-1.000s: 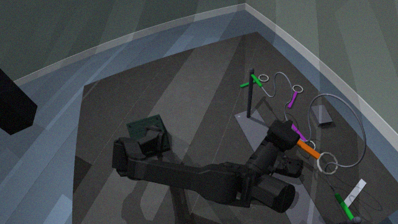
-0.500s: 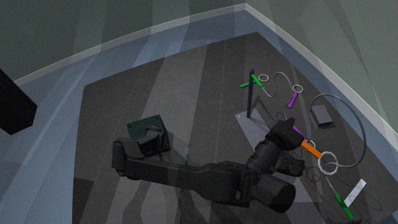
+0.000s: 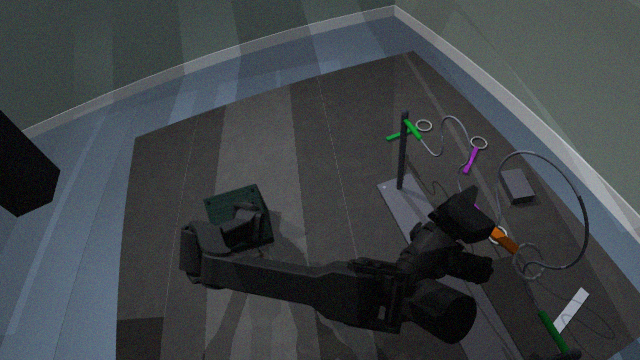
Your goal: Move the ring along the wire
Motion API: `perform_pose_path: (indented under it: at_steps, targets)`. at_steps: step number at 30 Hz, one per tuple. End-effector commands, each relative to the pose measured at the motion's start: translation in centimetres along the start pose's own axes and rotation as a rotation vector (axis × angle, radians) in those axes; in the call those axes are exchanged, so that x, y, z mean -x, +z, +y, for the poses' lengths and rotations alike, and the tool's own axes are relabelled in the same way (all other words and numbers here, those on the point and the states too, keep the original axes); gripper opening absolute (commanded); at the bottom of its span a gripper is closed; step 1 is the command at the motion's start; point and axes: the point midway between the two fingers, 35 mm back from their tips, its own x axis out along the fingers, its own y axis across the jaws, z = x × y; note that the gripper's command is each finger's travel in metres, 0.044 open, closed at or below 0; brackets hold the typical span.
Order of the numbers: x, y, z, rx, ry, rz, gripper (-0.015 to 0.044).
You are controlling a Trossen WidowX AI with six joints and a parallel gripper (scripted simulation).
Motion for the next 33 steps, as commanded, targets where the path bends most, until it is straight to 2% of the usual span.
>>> perform_pose_path:
  at_steps: [1,16,33]
  targets:
    - [0.2,-0.1,0.9,-0.004,0.02,0.0,-0.015]
    - [0.2,0.0,2.1,-0.071,0.053,0.0,-0.015]
    - [-0.6,0.6,5.0,-0.224,0.121,-0.082,-0.015]
